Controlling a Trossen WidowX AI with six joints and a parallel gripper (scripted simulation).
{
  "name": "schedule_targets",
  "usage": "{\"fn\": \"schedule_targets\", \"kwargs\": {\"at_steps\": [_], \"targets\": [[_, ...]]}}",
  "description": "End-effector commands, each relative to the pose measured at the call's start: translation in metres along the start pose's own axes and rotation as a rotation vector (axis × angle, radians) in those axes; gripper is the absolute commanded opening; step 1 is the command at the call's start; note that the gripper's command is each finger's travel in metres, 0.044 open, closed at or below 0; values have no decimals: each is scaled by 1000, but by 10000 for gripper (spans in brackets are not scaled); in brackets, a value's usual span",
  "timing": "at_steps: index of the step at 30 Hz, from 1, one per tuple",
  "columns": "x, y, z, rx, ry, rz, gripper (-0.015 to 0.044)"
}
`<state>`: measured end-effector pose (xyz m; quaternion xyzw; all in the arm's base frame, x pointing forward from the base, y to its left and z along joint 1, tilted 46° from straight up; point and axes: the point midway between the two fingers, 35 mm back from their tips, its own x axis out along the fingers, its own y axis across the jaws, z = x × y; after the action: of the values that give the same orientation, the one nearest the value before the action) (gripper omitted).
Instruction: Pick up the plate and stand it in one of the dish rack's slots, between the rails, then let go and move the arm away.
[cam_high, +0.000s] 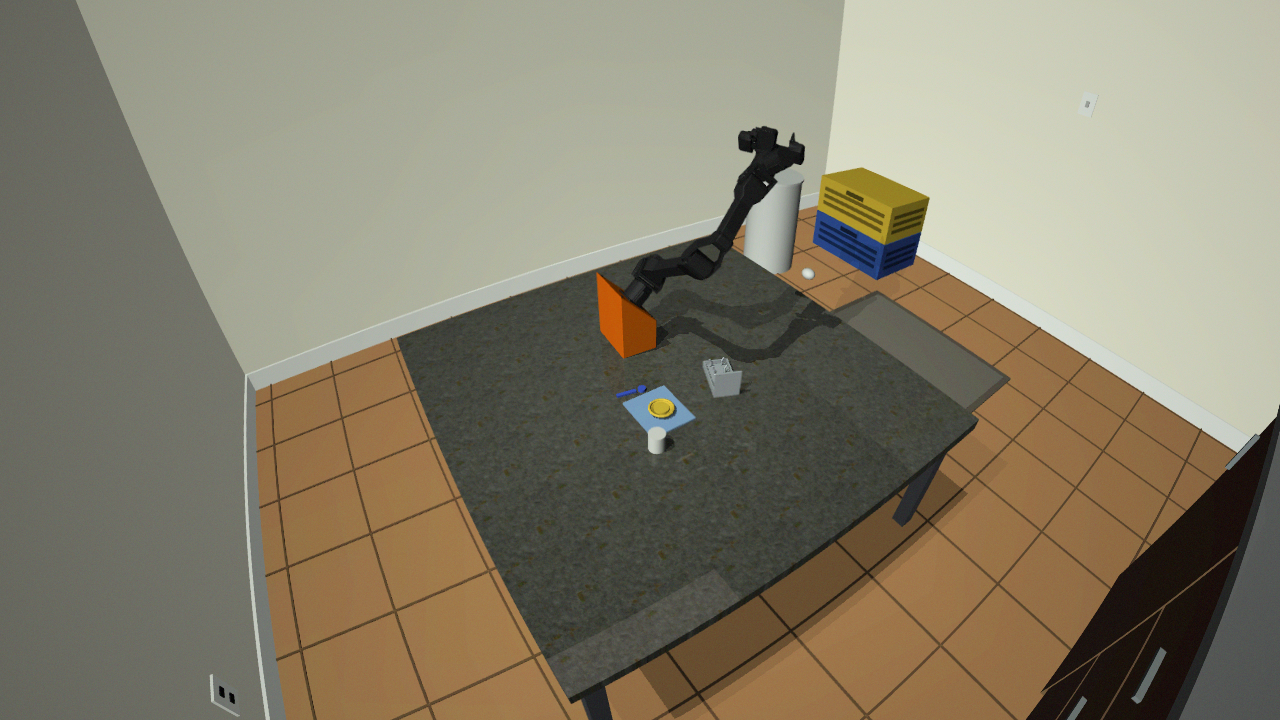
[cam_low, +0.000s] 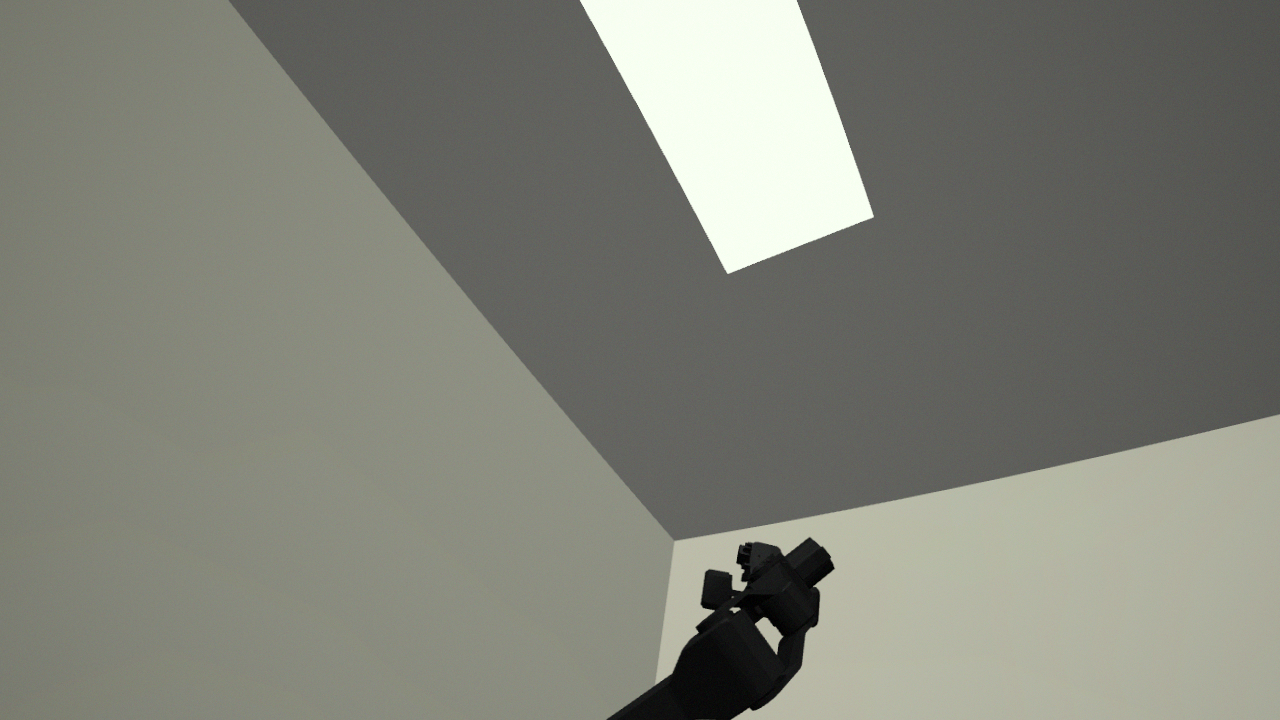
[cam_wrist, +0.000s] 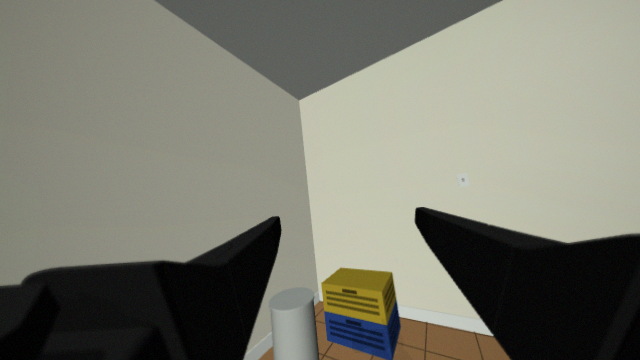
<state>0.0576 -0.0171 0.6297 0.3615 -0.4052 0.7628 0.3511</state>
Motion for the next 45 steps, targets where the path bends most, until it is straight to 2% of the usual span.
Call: {"fn": "schedule_targets", "kwargs": {"at_steps": [1,9,20,31,45], "targets": [[1,1,-1,-3,3,1,400],[30,42,-33,-141,161,53,400],[59,74,-105,-325,420,98,400],[57,81,-154,-302,583,92,400],[41,58,-266,-422,966,78,400]]}}
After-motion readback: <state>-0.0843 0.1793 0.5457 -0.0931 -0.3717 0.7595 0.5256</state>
